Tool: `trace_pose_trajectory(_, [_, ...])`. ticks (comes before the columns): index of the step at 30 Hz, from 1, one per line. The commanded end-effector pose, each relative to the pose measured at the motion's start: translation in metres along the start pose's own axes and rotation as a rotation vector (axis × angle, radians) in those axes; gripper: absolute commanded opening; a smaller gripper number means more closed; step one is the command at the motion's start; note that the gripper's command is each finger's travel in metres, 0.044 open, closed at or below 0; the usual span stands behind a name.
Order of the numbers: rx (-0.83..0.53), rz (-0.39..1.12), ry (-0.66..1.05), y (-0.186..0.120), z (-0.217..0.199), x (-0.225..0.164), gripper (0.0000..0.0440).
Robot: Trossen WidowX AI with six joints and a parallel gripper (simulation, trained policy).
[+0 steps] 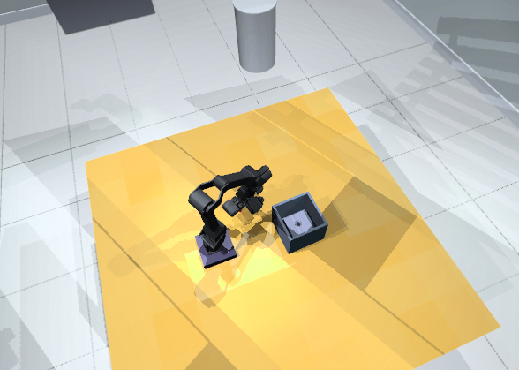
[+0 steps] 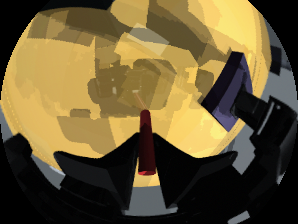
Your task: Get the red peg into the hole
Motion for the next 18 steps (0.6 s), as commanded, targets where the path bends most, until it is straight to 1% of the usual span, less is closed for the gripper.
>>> trace_pose_trajectory(1, [0.052,0.019,-0.012,-0.009,0.003,-0.002,0.0003])
trace_pose_trajectory(10, [0.167,0.054,-0.042,-0.034,0.003,-0.008,0.0])
trace_pose_trajectory(18, [0.266,0.056,-0.084,-0.067,0.001,-0.011,0.0])
Point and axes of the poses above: the point midway between the two fingers, 35 mm back from their tips, its own y axis out along the fingers, its own z axis across the jaws, x = y × z, the point moved 7 cm from there along -y, back along the fingers, and after that the axes turned 2 degrees about -y, right-handed, at the moved point
